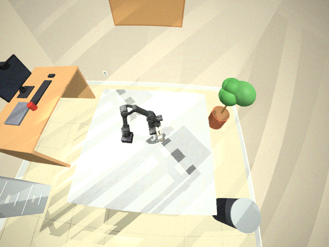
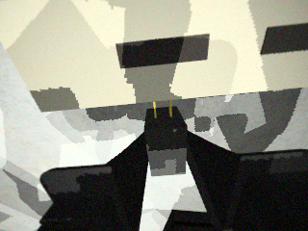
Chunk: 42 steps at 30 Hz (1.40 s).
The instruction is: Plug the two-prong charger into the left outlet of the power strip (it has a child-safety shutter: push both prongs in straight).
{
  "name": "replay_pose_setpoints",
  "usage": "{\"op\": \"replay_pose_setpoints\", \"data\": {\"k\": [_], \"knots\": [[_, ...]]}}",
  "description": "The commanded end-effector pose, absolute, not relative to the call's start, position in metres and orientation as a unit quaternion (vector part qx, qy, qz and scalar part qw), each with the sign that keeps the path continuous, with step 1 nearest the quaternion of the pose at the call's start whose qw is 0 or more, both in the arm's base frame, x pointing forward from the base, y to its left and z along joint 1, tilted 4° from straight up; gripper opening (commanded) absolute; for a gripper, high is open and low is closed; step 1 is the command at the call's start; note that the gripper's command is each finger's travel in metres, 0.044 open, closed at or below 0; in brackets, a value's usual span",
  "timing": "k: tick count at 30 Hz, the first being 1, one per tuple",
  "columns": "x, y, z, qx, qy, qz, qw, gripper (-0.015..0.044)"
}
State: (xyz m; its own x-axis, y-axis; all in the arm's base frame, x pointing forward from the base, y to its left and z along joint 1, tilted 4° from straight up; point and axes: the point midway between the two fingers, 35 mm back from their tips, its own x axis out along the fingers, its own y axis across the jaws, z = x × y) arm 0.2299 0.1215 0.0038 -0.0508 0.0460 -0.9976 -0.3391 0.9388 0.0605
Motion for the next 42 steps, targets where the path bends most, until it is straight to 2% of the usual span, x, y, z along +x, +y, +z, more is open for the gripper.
{"op": "replay_pose_setpoints", "data": {"k": [1, 42], "knots": [[0.2311, 0.123, 0.0044, -0.099, 0.712, 0.141, 0.681, 0.0], [0.2374, 0.1252, 0.0045, -0.099, 0.712, 0.142, 0.681, 0.0]]}}
